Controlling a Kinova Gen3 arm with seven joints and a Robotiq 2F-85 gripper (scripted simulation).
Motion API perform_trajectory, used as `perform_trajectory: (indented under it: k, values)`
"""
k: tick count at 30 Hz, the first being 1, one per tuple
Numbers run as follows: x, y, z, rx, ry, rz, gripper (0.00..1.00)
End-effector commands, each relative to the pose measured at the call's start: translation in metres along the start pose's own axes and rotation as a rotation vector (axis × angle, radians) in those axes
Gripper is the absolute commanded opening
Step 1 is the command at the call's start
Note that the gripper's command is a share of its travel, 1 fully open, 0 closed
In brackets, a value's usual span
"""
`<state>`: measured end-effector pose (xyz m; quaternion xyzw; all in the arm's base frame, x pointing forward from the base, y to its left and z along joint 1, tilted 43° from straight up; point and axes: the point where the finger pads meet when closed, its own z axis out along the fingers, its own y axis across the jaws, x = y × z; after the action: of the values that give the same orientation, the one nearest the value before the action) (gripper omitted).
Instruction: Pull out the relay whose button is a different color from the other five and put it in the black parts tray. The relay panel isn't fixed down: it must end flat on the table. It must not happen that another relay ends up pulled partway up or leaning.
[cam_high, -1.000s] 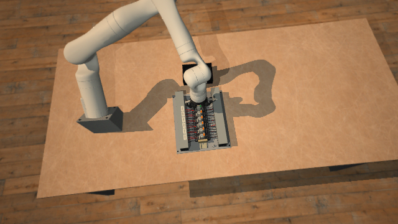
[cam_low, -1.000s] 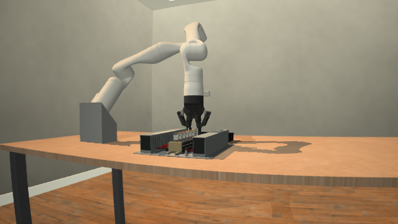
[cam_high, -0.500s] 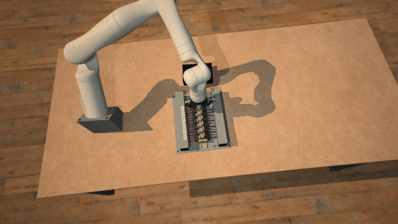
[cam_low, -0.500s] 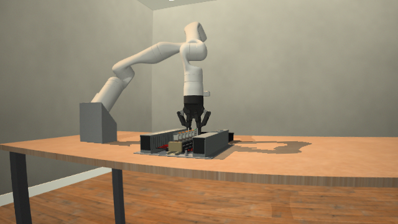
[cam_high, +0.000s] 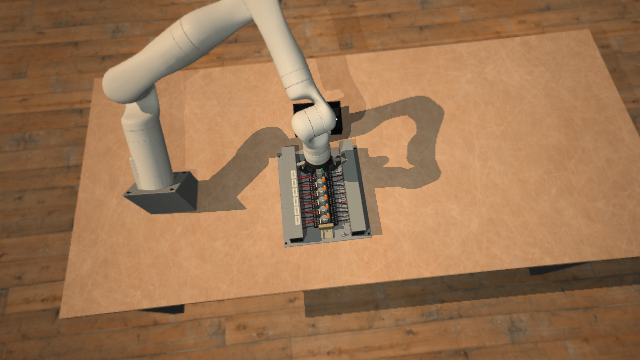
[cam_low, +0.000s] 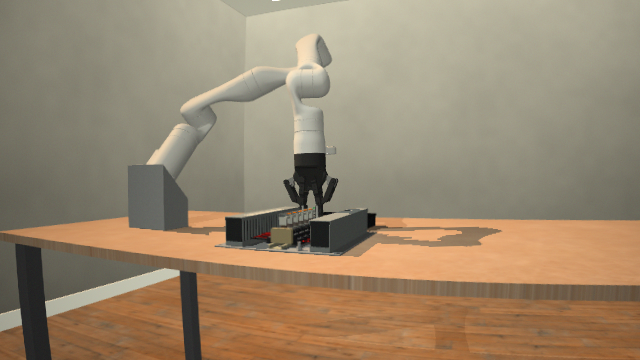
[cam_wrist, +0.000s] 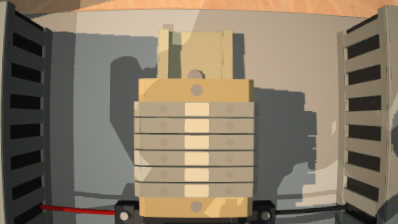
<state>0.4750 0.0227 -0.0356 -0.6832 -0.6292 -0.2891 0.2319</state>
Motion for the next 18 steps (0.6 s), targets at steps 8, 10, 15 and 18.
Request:
perform_trajectory:
  k: [8, 10, 15, 18]
  values:
    - [-0.0003, 0.0011, -0.0009, 0.022, -0.001, 0.0, 0.0]
    - [-0.0003, 0.0012, -0.0009, 0.024, -0.001, 0.0, 0.0]
    - [-0.0003, 0.0012, -0.0009, 0.027, -0.001, 0.0, 0.0]
    - [-0.0003, 0.0013, -0.0009, 0.028, -0.001, 0.0, 0.0]
